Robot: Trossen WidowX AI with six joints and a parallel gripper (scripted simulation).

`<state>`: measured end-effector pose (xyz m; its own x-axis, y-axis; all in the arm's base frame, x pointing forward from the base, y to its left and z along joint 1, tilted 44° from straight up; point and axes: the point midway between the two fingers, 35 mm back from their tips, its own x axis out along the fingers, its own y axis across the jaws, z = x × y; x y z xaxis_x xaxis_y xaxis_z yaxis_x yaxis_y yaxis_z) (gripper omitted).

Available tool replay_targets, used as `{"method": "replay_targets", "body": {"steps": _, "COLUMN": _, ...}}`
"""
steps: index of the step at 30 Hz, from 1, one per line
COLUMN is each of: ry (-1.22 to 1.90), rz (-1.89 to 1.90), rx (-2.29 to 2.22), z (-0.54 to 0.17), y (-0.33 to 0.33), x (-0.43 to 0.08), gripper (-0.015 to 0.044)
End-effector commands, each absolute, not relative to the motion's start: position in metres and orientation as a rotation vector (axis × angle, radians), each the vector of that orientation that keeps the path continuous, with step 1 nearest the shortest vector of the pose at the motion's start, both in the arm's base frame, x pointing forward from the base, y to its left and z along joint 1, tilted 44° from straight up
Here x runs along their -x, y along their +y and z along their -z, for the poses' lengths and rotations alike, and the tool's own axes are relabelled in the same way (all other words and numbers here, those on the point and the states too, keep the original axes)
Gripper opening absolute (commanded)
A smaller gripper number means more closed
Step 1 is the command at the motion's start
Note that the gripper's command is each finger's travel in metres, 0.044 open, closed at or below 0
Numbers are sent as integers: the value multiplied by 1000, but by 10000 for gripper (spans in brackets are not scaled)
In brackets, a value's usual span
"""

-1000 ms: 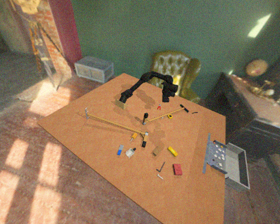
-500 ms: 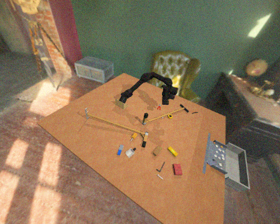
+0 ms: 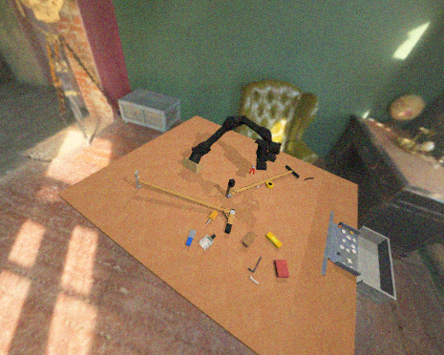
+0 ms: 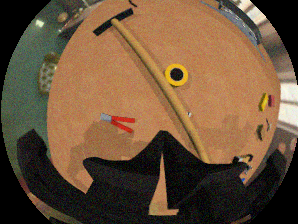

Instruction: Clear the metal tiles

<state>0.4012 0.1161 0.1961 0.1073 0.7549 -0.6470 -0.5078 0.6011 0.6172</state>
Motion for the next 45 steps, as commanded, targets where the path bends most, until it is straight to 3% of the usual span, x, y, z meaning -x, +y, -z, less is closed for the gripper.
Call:
{"method": "replay_targets", "body": {"steps": 1, "ry": 1123, "rz": -940, "rx": -265, "z": -192, "y": 121, "x": -400, "gripper": 0}}
{"method": "replay_targets", "body": {"steps": 45, "ry": 1115, "rz": -945, "rx": -275, "z": -134, "y": 181, "x": -385, "gripper": 0}}
